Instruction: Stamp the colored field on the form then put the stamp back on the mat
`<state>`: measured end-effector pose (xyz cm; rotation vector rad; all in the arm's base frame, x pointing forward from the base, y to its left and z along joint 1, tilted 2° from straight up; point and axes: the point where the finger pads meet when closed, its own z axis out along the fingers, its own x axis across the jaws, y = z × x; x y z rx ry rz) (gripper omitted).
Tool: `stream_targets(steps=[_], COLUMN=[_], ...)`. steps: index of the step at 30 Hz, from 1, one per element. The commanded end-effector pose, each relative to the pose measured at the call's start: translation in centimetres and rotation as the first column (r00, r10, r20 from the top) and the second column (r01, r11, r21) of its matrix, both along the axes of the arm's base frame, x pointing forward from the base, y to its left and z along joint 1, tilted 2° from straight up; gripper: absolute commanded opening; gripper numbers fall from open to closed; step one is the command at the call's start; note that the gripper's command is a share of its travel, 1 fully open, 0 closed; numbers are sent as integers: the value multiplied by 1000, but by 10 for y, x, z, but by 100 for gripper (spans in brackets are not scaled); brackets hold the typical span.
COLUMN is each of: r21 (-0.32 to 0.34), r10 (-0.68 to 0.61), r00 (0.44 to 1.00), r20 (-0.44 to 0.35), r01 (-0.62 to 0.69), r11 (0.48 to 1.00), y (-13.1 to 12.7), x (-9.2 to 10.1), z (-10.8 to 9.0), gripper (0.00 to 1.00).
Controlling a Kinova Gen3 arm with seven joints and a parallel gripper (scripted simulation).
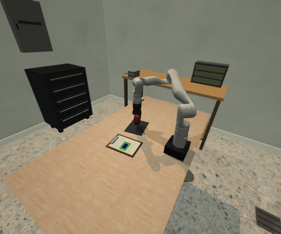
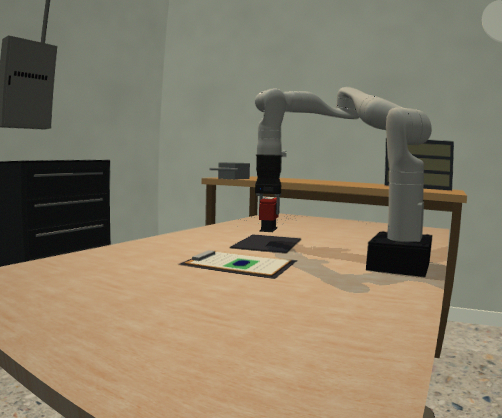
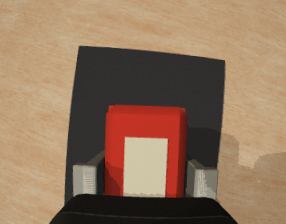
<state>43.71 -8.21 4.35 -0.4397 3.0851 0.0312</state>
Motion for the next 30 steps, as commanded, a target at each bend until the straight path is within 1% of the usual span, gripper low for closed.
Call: stream_targets(steps=[1,5,19,30], r21=[1,1,1,1], r10=[2,2,2,1], r00=[1000,1000,1000,1000], r20=[6,6,6,6], r01=[-2,-2,-2,-1], r11=[1000,1000,1000,1000], y=[2,2,3,3], x=[2,2,3,3], z=[-4,-7,-36,-40], gripper=[58,58,58,58])
